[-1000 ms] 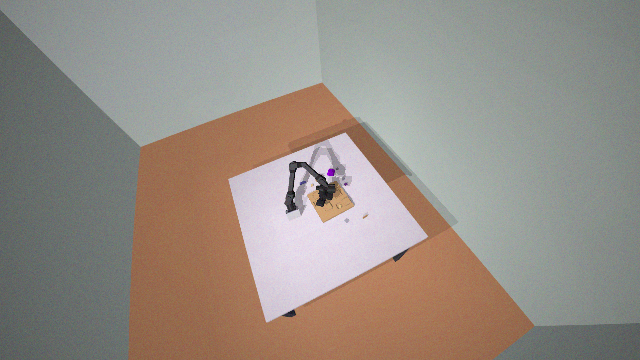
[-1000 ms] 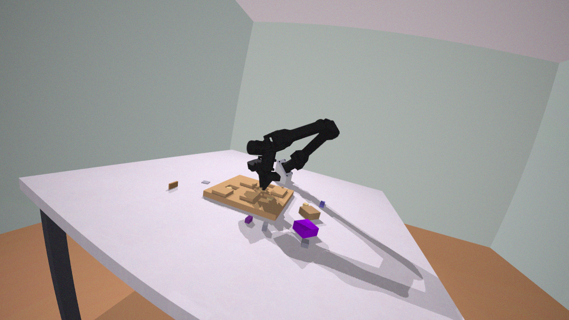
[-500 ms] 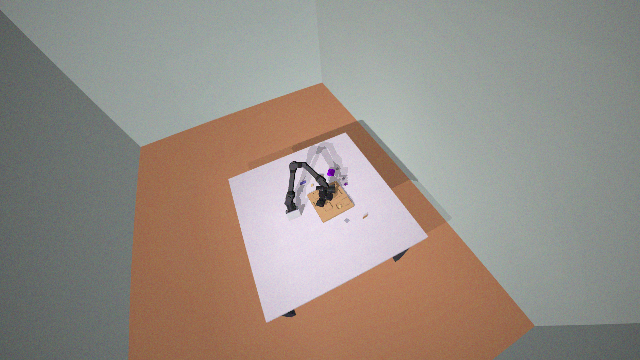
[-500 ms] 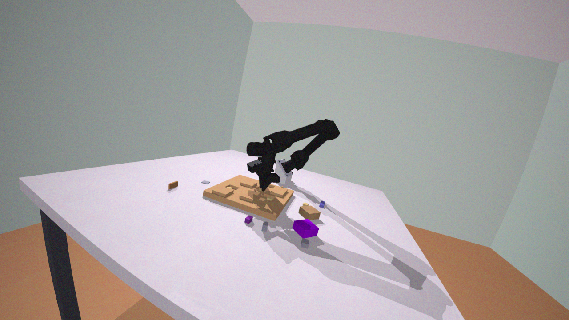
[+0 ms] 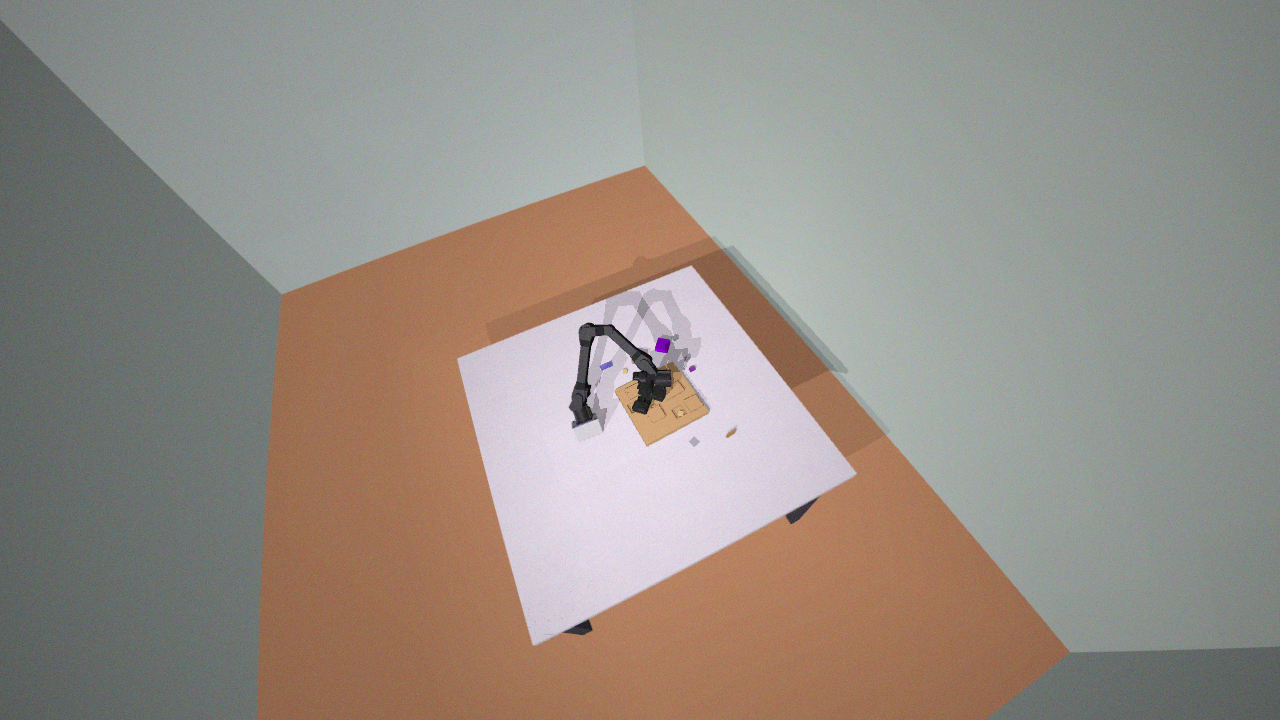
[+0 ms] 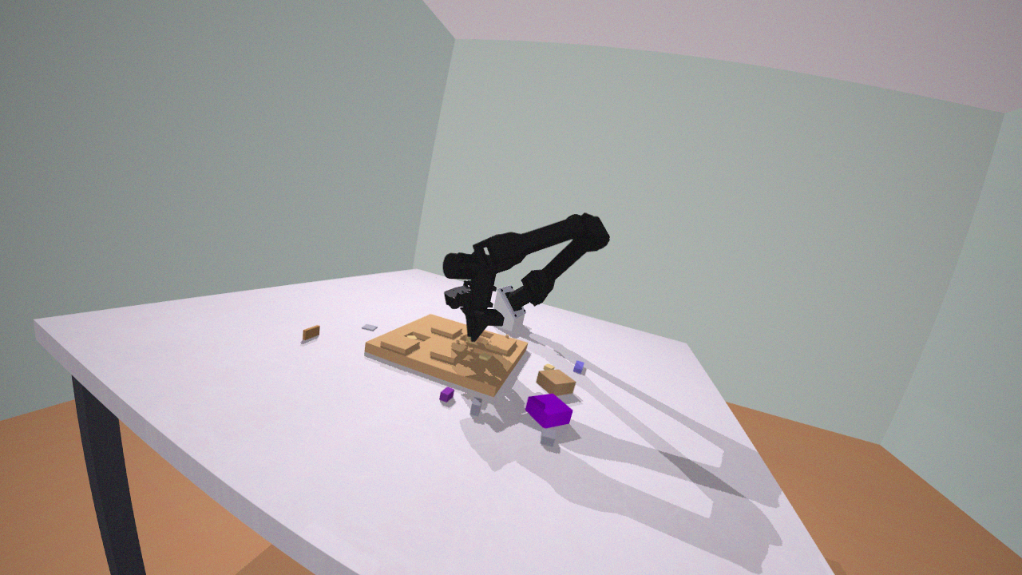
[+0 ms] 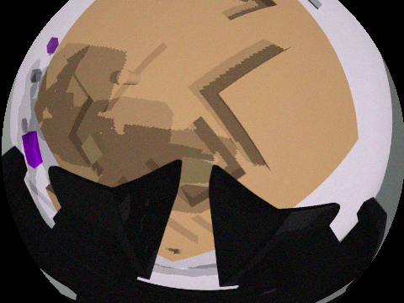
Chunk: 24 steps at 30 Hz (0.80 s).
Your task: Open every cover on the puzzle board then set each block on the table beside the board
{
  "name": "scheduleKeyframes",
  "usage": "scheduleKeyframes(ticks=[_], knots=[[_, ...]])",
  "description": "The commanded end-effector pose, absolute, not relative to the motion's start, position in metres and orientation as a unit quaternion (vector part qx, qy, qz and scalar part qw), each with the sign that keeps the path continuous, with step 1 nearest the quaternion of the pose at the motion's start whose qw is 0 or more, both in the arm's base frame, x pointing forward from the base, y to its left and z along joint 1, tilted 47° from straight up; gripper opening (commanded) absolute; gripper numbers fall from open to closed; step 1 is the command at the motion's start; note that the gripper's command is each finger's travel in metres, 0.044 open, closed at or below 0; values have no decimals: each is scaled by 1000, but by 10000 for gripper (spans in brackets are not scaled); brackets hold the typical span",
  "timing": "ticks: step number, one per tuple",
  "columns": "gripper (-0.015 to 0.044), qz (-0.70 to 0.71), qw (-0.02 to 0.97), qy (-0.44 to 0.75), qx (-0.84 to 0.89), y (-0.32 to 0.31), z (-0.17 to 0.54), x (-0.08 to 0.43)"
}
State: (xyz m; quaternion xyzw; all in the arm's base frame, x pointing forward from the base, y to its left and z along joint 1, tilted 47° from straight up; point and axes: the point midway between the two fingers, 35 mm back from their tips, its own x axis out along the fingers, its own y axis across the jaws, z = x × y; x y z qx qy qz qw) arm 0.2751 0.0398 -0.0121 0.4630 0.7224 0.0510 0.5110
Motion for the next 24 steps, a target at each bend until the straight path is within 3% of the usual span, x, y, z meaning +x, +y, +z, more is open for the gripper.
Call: scheduleKeyframes(ticks=[1,24], knots=[[80,51,516,720,461,34,-8,278],[80,50,514,720,463,12,12,278]])
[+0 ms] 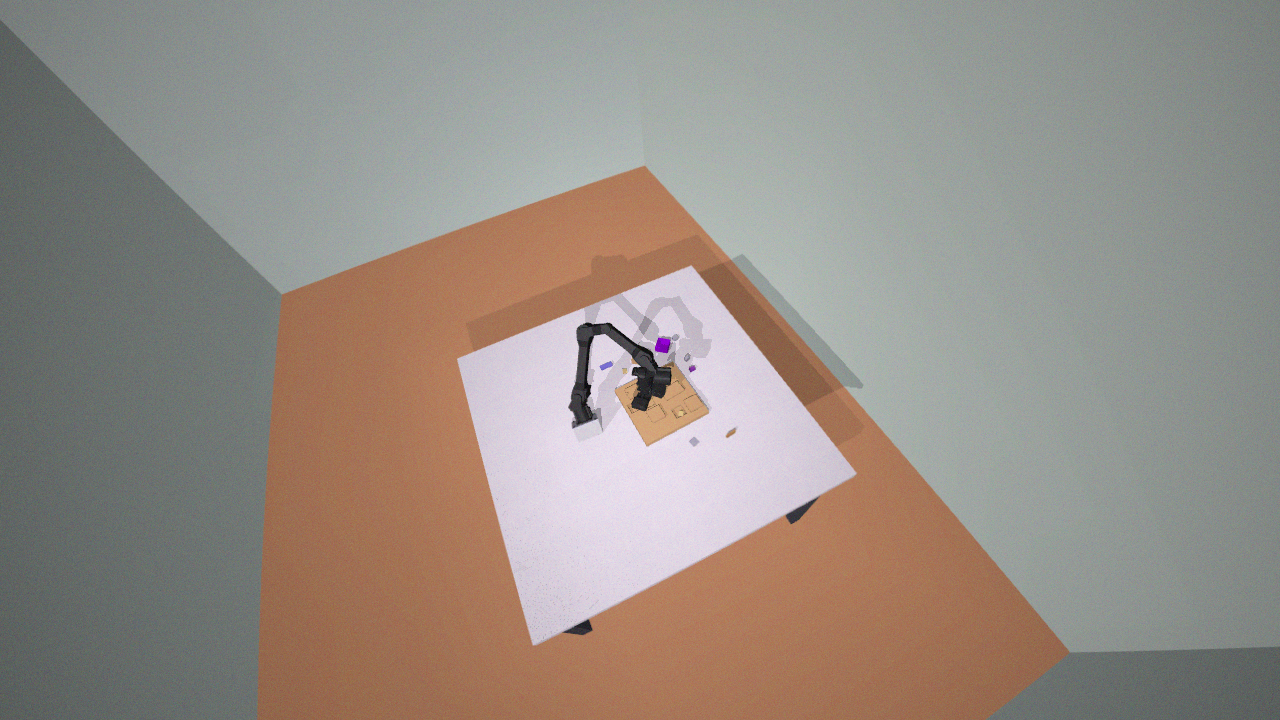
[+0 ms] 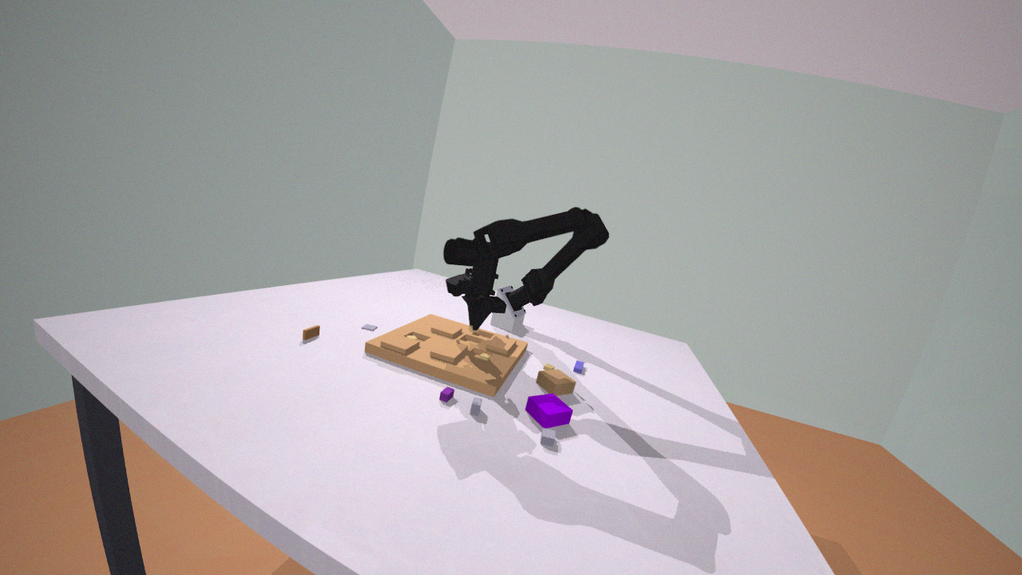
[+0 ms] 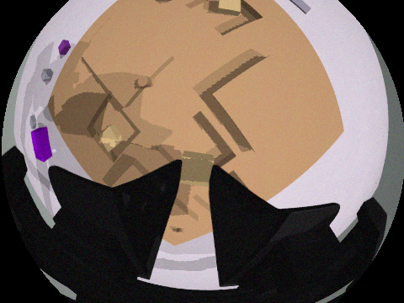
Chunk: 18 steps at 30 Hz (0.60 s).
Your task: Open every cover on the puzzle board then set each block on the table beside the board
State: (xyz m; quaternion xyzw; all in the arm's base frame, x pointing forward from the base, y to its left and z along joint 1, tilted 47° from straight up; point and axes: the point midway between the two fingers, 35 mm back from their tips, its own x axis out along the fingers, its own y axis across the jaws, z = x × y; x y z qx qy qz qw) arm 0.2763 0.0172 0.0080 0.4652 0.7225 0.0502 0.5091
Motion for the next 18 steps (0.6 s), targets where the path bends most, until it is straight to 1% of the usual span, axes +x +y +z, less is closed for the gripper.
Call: scheduleKeyframes(ticks=[1,18], knots=[[80,50,514,720,463,11,13,278],[80,49,514,721,463,-16,38,280]])
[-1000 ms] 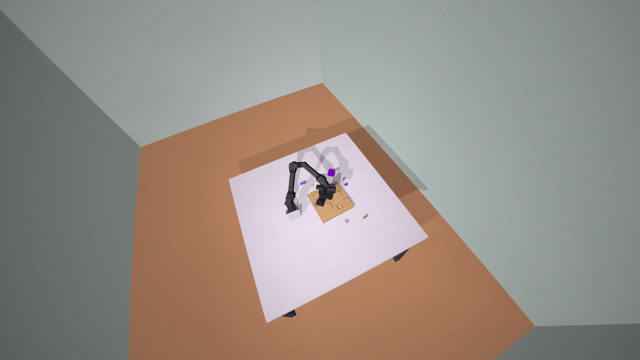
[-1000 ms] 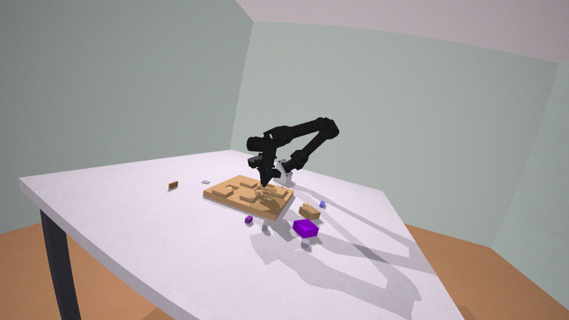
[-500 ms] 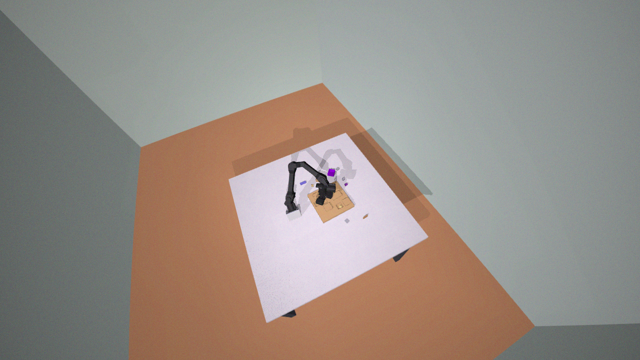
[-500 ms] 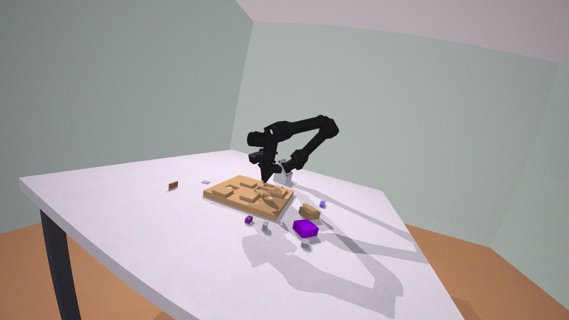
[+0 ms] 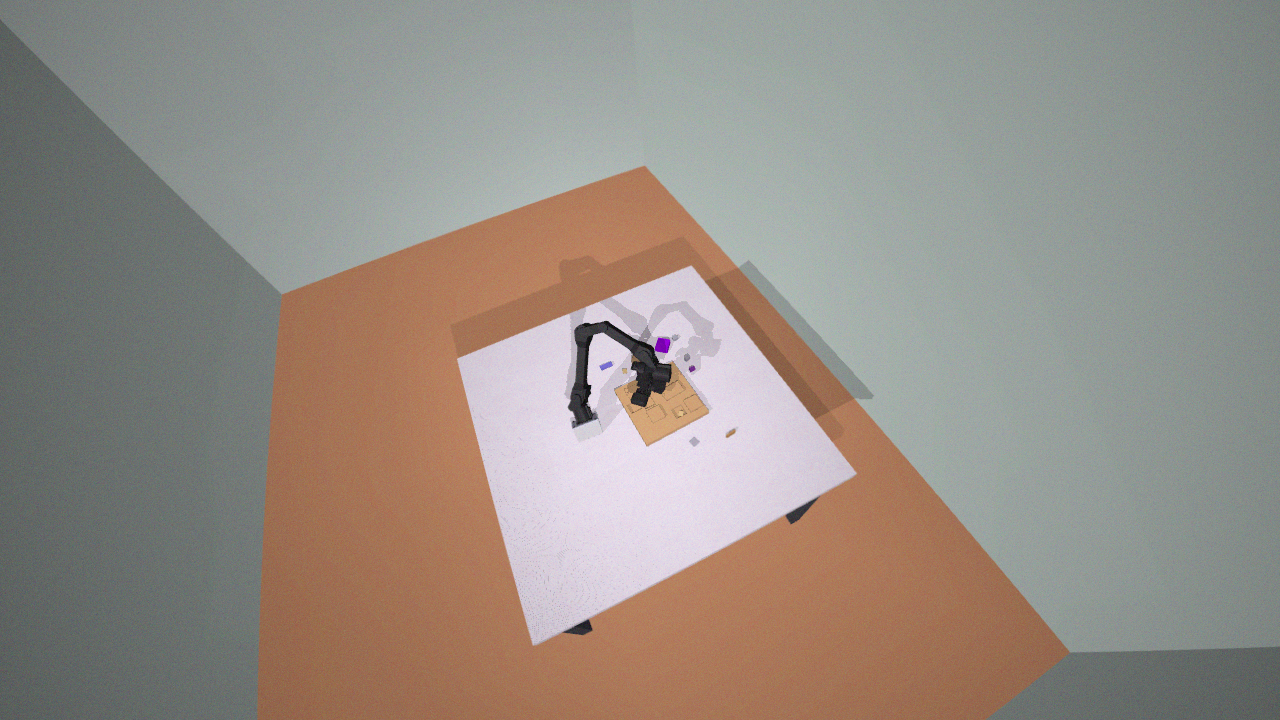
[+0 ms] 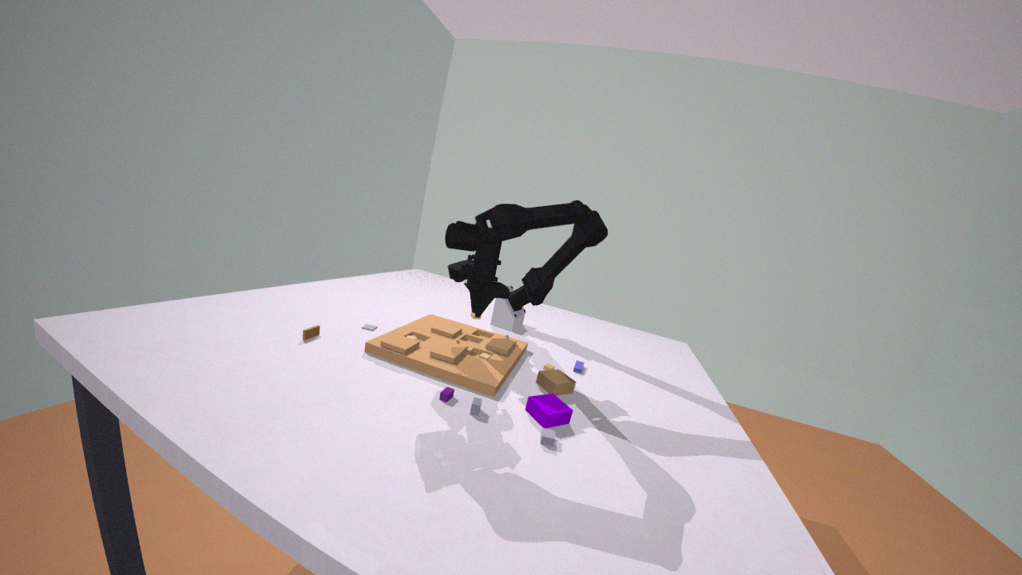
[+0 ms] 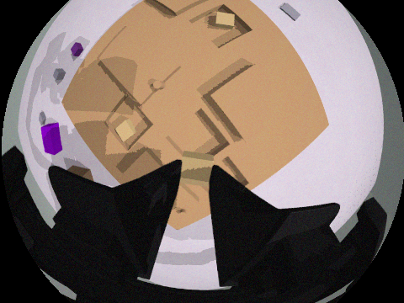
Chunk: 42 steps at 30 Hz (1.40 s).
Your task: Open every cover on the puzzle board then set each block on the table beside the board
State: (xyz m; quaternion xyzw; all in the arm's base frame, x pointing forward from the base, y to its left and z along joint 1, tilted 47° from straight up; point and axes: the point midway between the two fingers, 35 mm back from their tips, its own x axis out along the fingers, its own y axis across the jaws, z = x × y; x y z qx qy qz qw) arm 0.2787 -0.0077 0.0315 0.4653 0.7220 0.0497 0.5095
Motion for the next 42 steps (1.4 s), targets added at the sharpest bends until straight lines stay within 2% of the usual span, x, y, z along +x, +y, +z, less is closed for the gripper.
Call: scheduleKeyframes(ticks=[1,8,42], knots=[[80,49,514,721,463,-18,40,280],[80,49,514,721,463,-24,50,279],[80,42,516,720,461,59,145,235]])
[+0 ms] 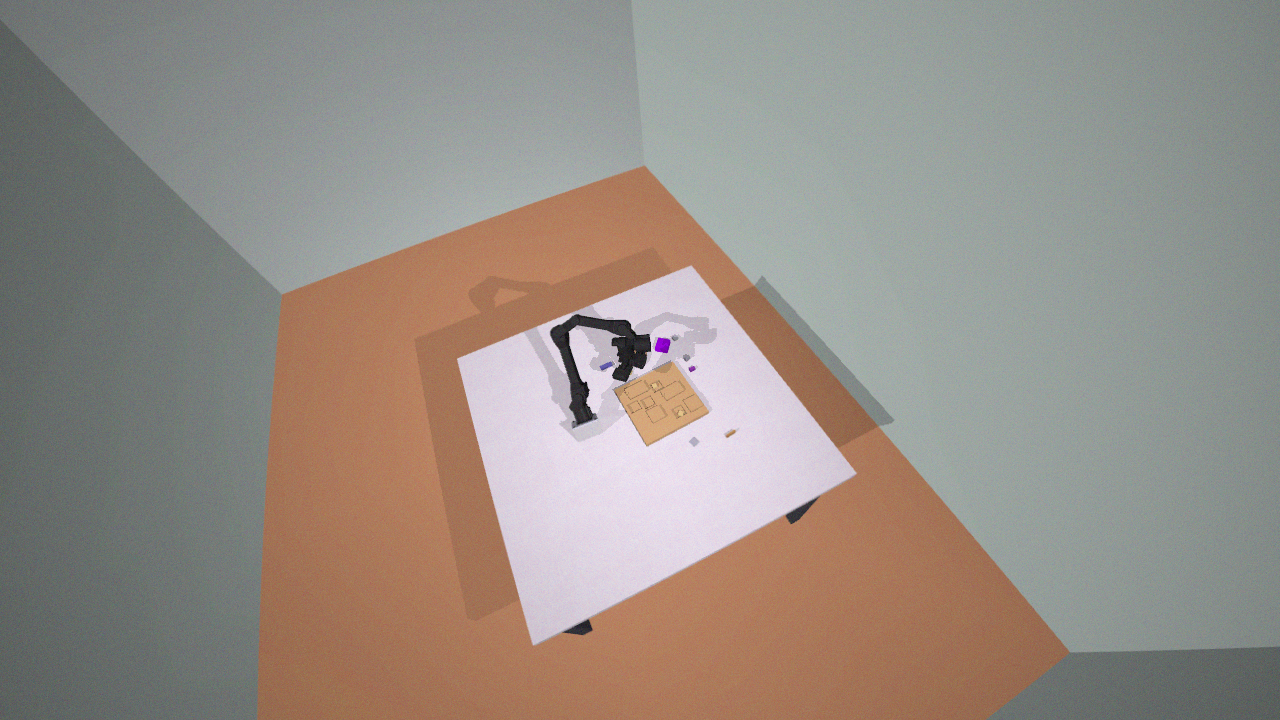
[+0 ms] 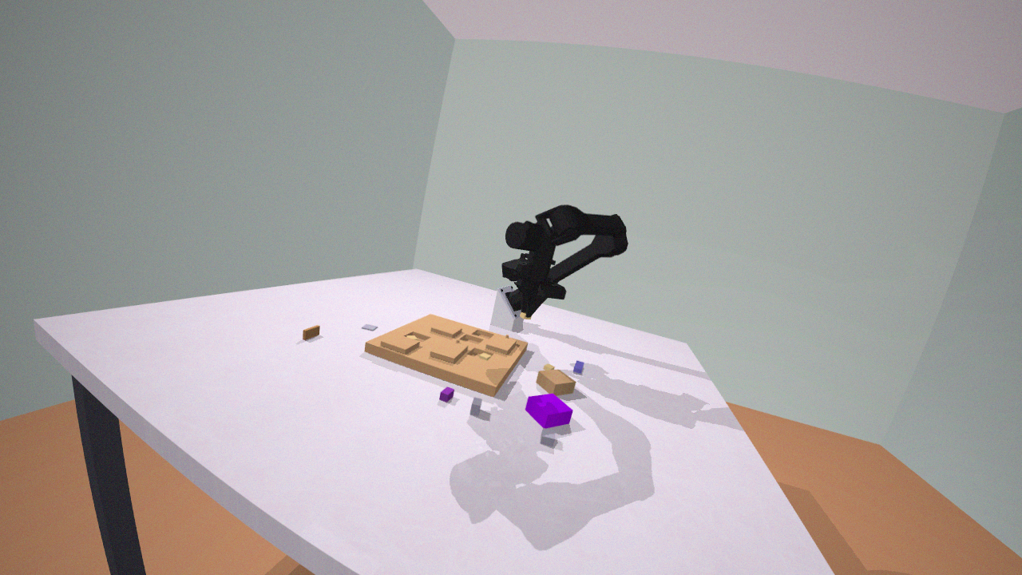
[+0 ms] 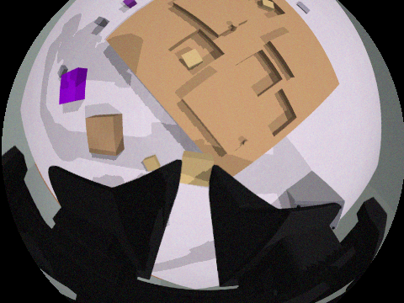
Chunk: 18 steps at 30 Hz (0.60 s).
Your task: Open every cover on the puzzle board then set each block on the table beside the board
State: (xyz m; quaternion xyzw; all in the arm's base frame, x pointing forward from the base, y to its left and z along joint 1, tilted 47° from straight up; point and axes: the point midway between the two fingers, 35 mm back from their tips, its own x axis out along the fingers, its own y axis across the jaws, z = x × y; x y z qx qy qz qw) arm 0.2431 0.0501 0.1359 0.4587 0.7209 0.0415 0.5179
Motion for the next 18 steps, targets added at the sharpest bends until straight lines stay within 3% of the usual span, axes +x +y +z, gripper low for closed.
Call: scheduleKeyframes(ticks=[1,18], knots=[[80,43,516,720,462,61,147,233],[80,48,512,721,464,95,182,189]])
